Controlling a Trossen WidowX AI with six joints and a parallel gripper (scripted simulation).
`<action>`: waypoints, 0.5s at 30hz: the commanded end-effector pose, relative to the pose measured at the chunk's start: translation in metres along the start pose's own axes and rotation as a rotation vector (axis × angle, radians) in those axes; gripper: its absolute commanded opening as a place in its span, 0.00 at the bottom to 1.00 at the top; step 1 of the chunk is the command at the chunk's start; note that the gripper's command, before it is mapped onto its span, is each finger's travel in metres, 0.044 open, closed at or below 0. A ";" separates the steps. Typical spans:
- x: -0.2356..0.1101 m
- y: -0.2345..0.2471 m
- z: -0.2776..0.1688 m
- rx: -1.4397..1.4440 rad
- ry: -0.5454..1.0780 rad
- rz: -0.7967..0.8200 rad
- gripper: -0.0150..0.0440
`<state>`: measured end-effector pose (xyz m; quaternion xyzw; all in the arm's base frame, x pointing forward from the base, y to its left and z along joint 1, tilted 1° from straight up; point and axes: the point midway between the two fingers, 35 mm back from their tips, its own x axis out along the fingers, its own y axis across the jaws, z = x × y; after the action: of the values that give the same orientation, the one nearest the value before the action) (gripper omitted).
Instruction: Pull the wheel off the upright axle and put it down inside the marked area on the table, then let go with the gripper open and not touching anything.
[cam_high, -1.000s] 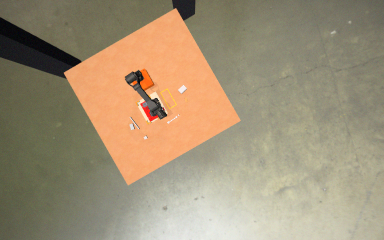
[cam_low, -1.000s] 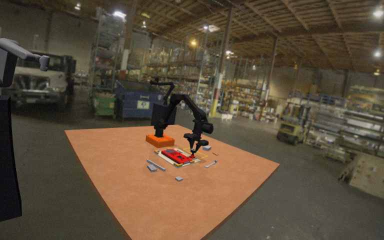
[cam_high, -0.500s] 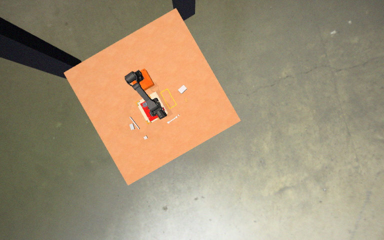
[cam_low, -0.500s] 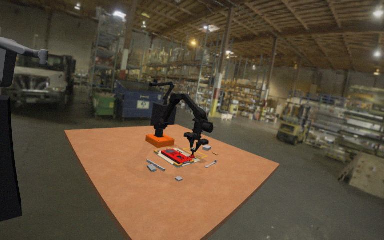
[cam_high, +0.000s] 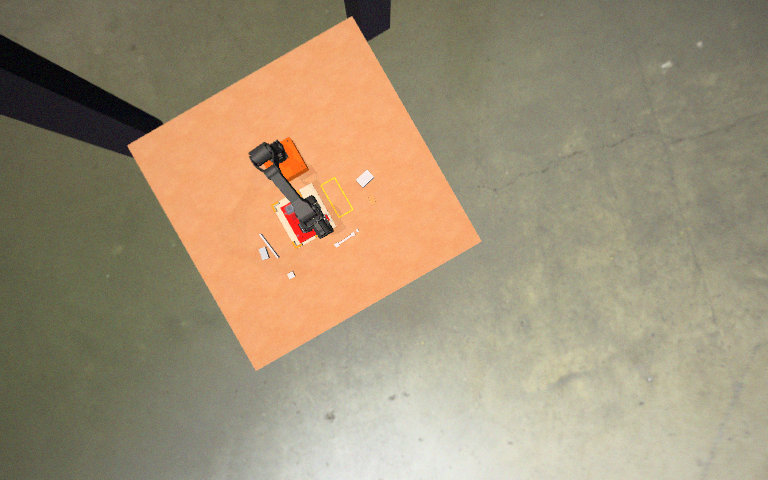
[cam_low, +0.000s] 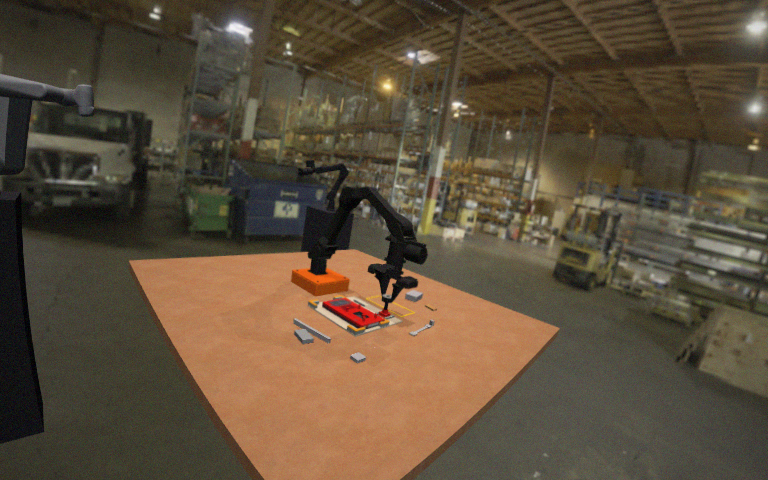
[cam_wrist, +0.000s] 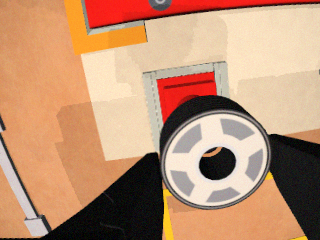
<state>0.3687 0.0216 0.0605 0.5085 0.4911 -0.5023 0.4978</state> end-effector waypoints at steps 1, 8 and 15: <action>-0.003 0.002 0.000 -0.001 -0.002 0.006 0.25; -0.010 0.001 0.000 -0.001 -0.002 0.007 0.25; -0.036 -0.003 0.000 -0.001 -0.003 0.007 0.25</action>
<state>0.3646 0.0217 0.0831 0.5052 0.4941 -0.5052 0.4955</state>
